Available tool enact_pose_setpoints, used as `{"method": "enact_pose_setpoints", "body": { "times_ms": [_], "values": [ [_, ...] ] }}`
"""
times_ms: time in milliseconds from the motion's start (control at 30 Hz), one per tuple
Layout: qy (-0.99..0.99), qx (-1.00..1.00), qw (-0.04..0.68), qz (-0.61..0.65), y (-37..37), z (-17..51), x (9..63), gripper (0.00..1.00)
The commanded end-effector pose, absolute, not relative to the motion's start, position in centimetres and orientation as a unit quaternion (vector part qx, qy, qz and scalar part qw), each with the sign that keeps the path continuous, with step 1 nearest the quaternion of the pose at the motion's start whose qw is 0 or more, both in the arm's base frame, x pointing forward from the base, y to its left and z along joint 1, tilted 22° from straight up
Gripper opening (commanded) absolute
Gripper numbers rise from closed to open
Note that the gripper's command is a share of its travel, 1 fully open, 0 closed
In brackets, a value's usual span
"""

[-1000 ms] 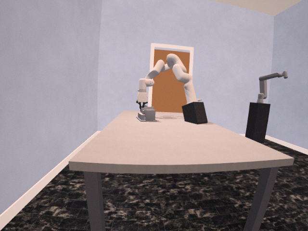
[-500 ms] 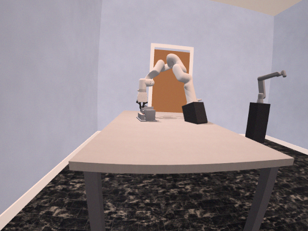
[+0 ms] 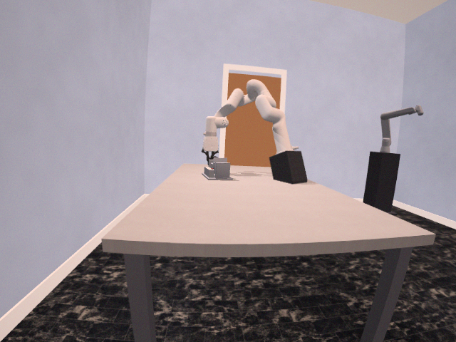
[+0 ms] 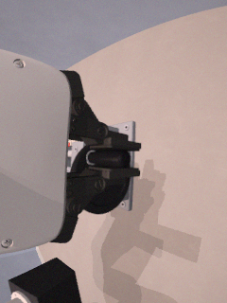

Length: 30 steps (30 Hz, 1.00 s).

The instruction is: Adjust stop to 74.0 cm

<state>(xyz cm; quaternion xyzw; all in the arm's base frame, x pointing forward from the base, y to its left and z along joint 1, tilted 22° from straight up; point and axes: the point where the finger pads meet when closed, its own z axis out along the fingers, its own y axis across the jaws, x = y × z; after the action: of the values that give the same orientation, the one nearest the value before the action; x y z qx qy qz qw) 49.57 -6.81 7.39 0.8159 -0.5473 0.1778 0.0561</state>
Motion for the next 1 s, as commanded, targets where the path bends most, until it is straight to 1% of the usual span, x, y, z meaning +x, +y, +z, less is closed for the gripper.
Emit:
{"method": "enact_pose_setpoints", "body": {
  "times_ms": [0, 967],
  "values": [
    [-0.547, 0.816, 0.056, 0.178, -6.8, 7.42, 49.58, 0.06],
    [-0.547, 0.816, 0.056, 0.178, -6.79, 7.0, 50.06, 0.06]
  ]
}}
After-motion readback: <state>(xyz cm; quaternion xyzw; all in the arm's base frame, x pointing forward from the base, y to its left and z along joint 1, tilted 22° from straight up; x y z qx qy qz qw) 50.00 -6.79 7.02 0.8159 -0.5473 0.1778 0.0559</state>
